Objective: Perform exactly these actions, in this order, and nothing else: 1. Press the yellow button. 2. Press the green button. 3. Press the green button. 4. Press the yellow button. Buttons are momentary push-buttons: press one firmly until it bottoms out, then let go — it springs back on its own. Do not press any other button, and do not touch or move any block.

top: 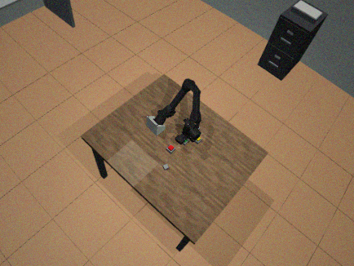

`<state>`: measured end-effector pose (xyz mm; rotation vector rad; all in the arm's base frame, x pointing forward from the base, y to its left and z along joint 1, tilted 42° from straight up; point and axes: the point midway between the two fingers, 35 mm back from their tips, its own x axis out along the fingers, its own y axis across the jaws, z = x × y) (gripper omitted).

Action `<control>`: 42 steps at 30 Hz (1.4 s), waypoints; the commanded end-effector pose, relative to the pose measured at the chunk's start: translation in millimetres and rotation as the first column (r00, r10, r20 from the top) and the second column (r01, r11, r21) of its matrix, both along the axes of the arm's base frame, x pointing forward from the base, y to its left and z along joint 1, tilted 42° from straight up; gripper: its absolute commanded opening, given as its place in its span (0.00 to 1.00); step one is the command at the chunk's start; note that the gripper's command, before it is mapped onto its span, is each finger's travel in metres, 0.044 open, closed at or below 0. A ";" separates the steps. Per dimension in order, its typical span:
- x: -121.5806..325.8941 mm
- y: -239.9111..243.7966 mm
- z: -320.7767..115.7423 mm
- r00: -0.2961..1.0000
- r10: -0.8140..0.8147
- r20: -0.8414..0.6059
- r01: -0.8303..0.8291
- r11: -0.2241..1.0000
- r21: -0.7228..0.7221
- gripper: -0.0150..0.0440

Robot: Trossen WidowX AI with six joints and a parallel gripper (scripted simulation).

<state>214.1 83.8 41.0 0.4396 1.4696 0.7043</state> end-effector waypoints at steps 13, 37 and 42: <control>-1.5 1.8 -1.0 1.000 -0.001 -0.007 0.001 1.000 0.005 0.29; 43.3 -16.1 110.2 1.000 -0.002 -0.004 0.002 1.000 -0.003 0.29; 52.2 3.2 125.6 1.000 -0.001 -0.004 0.001 1.000 0.005 0.29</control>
